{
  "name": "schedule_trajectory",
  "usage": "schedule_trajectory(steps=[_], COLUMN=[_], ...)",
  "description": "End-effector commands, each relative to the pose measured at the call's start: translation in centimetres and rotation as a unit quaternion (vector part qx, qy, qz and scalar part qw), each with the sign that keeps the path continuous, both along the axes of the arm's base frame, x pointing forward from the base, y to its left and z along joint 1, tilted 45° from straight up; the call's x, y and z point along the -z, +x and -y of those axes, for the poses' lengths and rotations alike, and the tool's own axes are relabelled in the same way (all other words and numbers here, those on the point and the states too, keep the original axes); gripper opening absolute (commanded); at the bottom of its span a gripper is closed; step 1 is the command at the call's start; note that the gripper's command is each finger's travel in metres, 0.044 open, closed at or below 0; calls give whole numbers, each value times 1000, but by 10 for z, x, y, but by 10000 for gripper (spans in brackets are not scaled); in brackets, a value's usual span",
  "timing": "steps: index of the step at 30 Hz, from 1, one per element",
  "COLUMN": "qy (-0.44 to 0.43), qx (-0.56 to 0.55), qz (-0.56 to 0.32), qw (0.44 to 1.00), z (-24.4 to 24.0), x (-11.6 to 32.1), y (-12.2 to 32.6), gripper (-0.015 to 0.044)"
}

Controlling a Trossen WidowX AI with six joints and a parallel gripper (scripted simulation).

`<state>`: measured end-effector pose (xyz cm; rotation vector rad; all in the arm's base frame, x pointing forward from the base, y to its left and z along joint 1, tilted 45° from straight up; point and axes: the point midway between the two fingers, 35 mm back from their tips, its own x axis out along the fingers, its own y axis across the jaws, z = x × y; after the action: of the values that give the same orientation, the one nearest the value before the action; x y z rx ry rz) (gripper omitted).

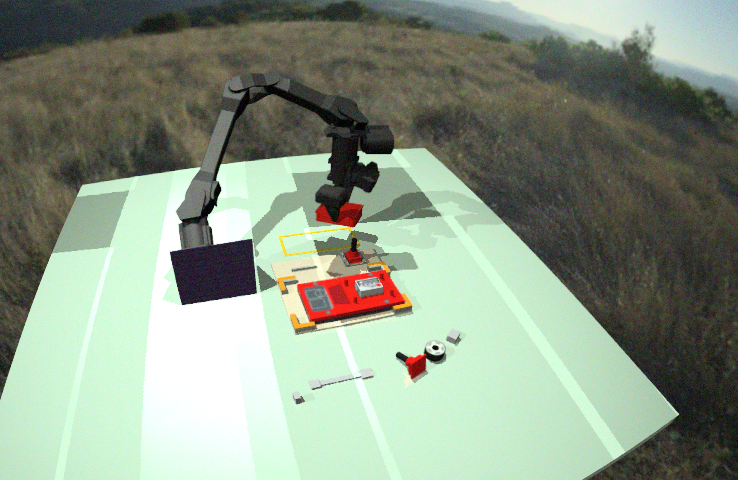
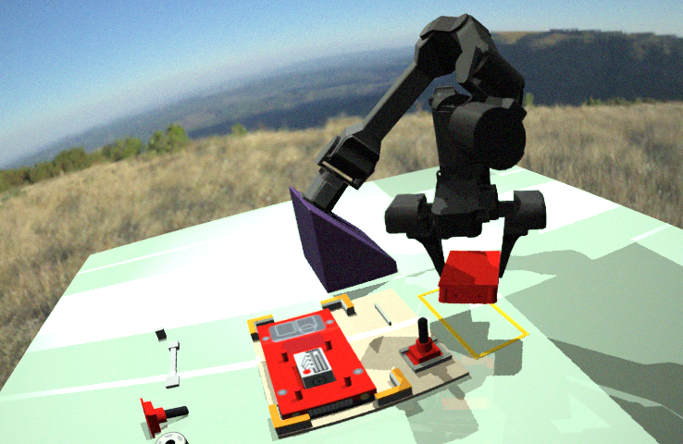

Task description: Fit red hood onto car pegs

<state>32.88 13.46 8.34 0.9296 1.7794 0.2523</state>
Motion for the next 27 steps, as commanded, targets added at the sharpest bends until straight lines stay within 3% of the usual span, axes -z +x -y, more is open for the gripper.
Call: schedule_trajectory(steps=[1,8,27], qy=[-1,-1,7], qx=[-1,-1,-81], qz=[4,4,69], qw=[1000,1000,994], z=[9,15,67], x=[-9,-16,38], y=[3,4,28], gripper=[0,0,0])
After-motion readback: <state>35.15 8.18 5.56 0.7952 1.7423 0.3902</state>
